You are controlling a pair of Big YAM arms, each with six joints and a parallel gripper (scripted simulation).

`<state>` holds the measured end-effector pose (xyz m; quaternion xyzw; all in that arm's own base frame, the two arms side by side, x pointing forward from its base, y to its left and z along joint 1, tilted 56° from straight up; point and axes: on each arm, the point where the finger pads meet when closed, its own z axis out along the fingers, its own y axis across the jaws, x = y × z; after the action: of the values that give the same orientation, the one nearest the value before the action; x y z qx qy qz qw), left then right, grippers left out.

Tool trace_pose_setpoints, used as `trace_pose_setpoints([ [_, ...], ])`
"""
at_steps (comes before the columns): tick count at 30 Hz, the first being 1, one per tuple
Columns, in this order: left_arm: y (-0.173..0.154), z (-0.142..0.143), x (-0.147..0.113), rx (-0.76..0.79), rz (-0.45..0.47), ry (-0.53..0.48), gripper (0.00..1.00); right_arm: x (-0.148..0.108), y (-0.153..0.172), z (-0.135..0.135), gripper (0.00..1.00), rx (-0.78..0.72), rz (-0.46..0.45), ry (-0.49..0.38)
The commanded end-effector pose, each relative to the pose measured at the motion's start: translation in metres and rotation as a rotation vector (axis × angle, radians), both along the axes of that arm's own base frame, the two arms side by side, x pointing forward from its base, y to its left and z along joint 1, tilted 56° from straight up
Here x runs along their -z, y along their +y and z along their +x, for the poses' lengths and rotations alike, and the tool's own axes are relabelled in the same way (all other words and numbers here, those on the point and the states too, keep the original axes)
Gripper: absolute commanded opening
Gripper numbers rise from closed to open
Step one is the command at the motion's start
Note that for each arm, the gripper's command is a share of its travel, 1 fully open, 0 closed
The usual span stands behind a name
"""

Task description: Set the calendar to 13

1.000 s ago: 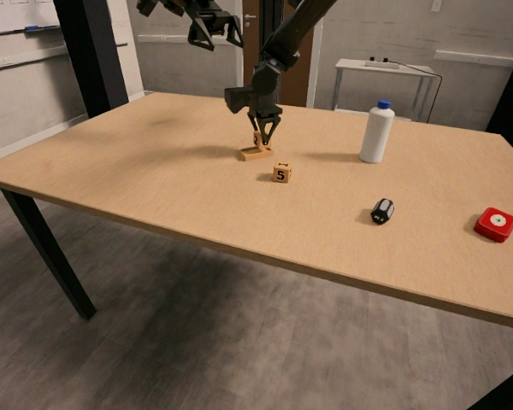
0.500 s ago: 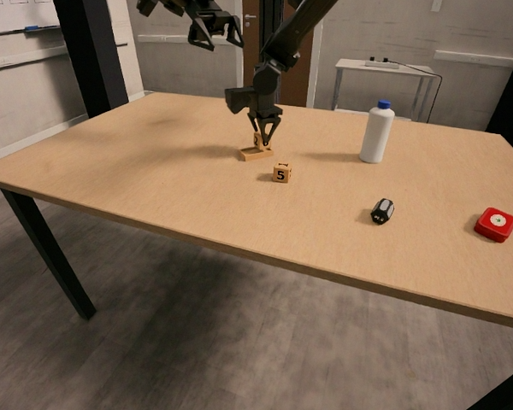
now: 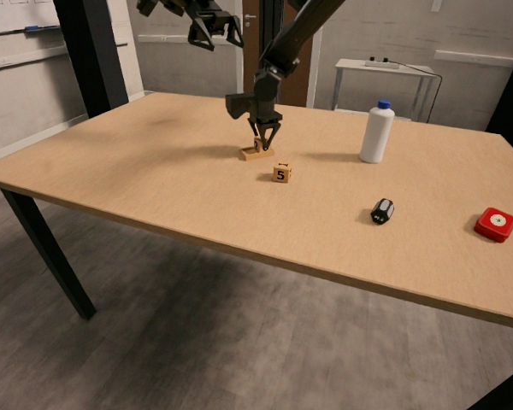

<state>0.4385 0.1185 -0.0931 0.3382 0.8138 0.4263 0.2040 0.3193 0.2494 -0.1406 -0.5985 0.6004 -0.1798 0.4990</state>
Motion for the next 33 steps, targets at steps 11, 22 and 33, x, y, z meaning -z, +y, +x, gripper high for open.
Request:
trace_pose_setpoints([
  [11,0.000,-0.017,0.008,-0.013,-0.009,0.041,0.35,-0.006,0.004,0.001,1.00,-0.003,0.020,-0.013],
  [22,-0.003,-0.024,-0.004,-0.011,-0.017,0.044,0.64,-0.006,0.004,0.001,1.00,-0.003,0.020,-0.013],
  [33,-0.016,-0.033,-0.014,0.001,-0.014,0.047,0.64,-0.006,0.004,0.001,1.00,-0.003,0.020,-0.013],
])
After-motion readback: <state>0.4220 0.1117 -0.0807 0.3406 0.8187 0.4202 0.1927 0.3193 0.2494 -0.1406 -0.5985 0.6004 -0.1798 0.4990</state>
